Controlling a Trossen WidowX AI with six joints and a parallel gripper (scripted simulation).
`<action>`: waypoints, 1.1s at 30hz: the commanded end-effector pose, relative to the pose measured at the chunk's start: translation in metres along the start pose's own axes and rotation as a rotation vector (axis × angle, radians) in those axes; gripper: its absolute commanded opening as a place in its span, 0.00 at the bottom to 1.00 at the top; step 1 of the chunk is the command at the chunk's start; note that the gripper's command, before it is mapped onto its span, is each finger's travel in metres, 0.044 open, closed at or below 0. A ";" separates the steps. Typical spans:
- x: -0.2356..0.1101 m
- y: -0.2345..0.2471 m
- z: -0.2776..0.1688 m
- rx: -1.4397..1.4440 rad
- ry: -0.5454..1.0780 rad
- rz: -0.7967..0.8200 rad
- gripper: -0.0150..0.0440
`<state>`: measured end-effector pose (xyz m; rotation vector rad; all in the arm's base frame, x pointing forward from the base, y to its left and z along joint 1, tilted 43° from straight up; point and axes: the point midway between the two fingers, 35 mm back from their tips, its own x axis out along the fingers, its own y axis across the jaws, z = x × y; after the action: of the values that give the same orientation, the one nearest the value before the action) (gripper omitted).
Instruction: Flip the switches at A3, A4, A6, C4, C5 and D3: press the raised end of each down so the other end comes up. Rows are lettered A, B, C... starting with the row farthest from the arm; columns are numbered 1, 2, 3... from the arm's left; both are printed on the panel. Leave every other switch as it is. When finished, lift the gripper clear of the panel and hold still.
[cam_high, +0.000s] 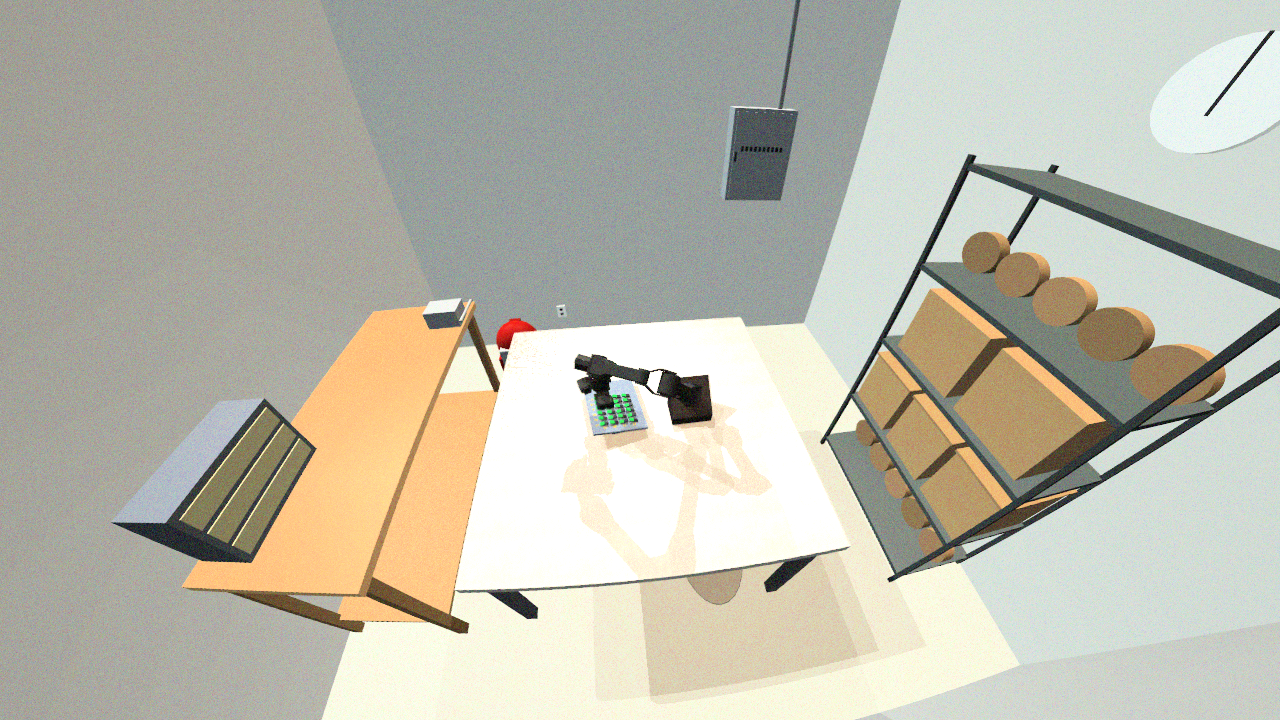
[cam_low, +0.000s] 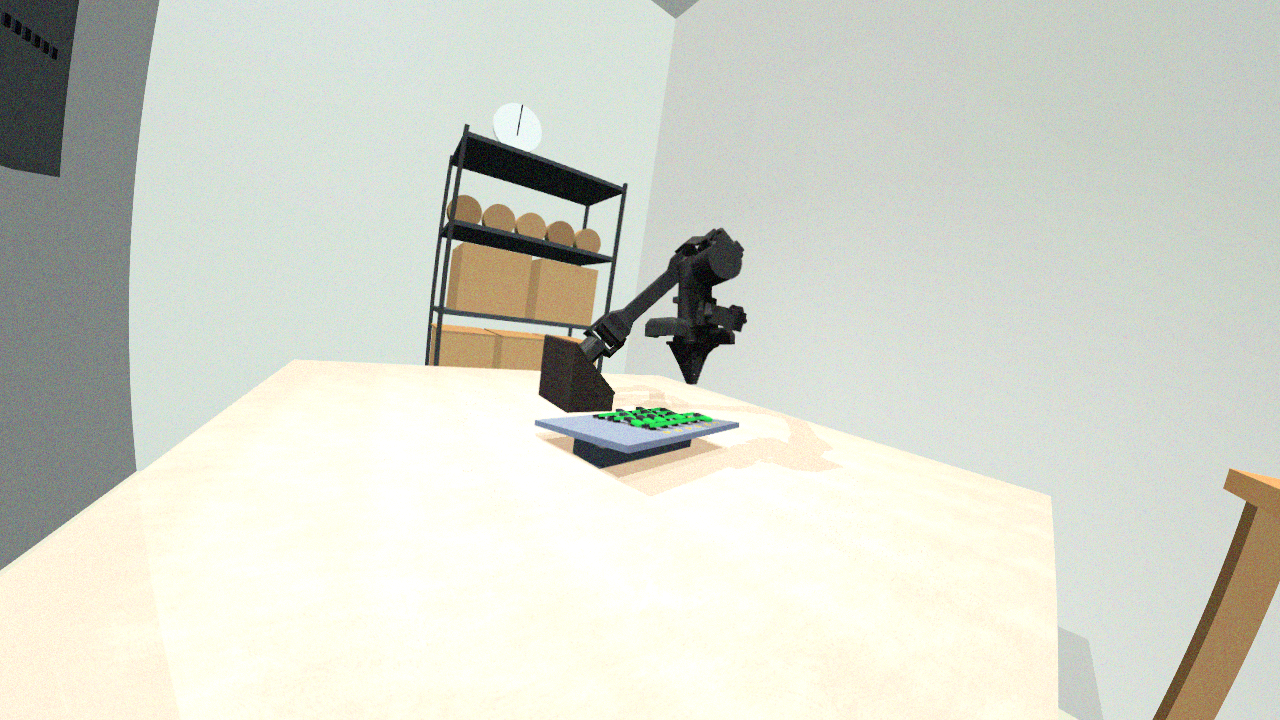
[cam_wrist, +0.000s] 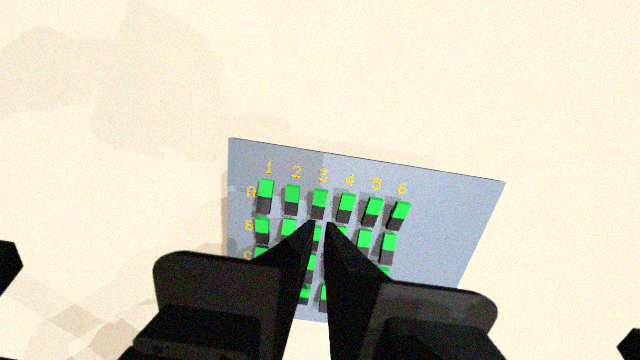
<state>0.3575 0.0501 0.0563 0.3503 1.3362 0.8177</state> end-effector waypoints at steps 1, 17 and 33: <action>0.030 0.001 0.000 0.009 0.026 0.012 0.25; 0.045 0.002 0.000 0.008 0.026 0.013 0.25; 0.054 0.002 0.000 0.008 0.026 0.014 0.25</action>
<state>0.3571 0.0885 0.0193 0.3510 1.3636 0.8307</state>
